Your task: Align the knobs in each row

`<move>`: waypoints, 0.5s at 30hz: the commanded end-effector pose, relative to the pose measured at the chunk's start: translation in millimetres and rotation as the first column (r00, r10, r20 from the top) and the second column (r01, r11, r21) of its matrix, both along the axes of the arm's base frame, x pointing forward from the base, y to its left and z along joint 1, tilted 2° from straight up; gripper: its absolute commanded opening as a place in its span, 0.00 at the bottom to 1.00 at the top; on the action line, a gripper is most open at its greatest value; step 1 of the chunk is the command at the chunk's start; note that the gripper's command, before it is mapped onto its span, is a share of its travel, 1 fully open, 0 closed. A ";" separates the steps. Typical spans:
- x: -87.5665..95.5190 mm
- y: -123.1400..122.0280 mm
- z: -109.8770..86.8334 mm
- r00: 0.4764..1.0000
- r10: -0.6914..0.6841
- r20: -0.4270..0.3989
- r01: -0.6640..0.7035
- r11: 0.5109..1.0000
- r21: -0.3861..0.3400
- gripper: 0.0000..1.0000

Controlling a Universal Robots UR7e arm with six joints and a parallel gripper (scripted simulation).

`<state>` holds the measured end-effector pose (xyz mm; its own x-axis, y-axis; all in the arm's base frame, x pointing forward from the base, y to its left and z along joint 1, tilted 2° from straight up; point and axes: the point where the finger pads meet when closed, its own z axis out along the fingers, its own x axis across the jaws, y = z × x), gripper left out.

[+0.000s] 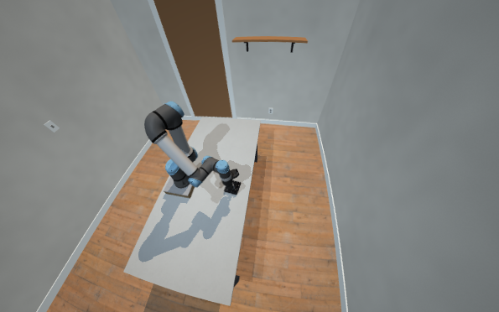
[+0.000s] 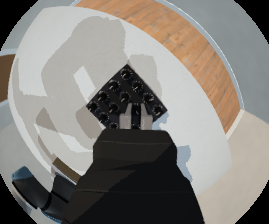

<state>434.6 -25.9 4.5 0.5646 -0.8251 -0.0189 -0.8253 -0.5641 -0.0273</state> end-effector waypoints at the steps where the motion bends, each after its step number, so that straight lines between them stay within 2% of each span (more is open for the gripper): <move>1: 0.4 -0.2 0.4 0.996 0.089 0.005 -0.089 0.996 0.000 0.30; 12: 0.4 -0.2 0.4 0.950 0.313 0.011 -0.313 0.950 -0.004 0.30; 15: 0.4 -0.2 0.4 0.943 0.332 0.012 -0.332 0.943 -0.005 0.30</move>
<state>434.6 -25.9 4.5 0.7765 -0.6301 -0.0103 -0.6300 -0.7759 -0.0314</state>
